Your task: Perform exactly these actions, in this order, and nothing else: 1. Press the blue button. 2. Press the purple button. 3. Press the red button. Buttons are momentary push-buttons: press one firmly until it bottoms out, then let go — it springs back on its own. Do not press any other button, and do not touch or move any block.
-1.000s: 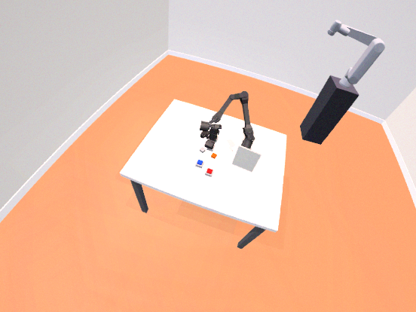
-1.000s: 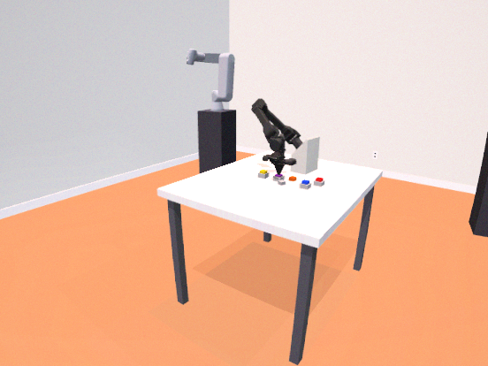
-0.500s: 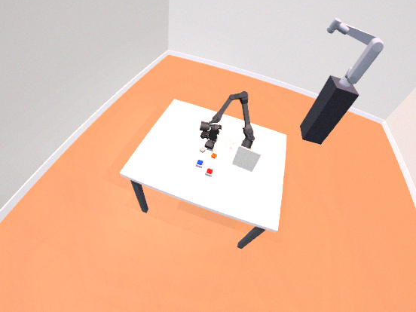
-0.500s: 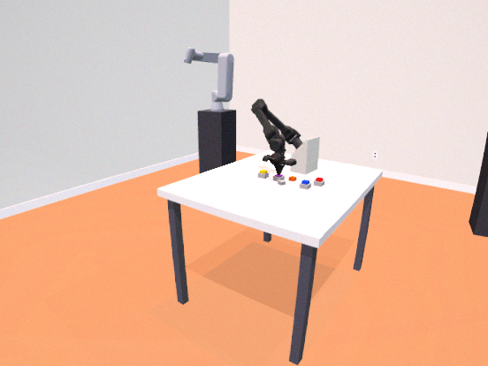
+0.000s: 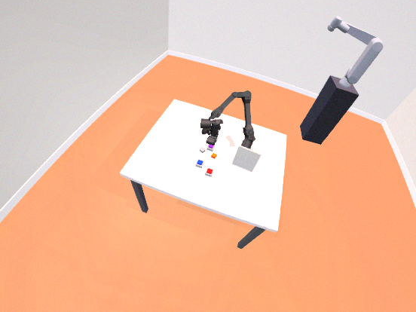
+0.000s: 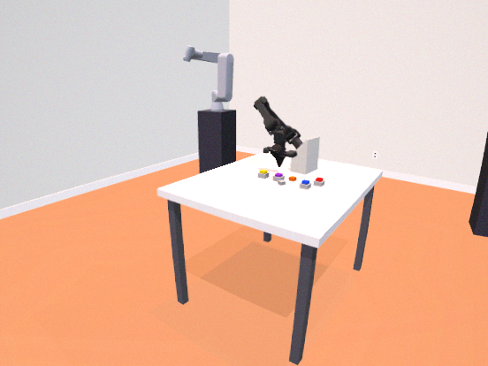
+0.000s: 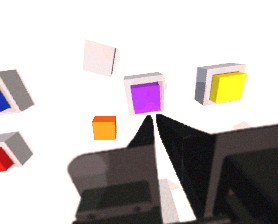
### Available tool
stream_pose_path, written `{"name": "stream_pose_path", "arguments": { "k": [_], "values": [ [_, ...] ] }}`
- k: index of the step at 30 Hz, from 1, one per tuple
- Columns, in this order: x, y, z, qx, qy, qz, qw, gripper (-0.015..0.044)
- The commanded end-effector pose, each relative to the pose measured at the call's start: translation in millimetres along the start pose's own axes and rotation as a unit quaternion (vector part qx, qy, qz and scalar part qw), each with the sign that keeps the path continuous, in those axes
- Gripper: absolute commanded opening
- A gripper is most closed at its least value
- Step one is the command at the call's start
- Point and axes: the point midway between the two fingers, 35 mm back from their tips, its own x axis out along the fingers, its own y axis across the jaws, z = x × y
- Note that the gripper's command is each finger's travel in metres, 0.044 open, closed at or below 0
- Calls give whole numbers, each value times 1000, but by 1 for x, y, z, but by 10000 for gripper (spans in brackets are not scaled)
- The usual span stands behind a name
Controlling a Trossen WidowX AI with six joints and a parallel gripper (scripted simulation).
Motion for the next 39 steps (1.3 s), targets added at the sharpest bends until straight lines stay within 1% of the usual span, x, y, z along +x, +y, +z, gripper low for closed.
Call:
{"name": "stream_pose_path", "arguments": {
  "k": [1, 6, 8, 14, 22, 29, 33, 39],
  "values": [
    [-46, 1, 2, 5, -9, 4, 1000, 20],
    [-48, 1, 1, 5, -9, 4, 1000, 20],
    [-50, 11, 3, 4, -10, 7, 1000, 20],
    [-63, 108, -4, 0, -13, 23, 1000, 20],
    [-55, 218, -53, 4, -10, 15, 1000, 20],
    [-50, 224, -57, 5, -10, 13, 1000, 20],
    [5, 224, -56, 5, -10, 12, 1000, 20],
    [9, 224, -56, 5, -10, 12, 1000, 20]
  ]
}}
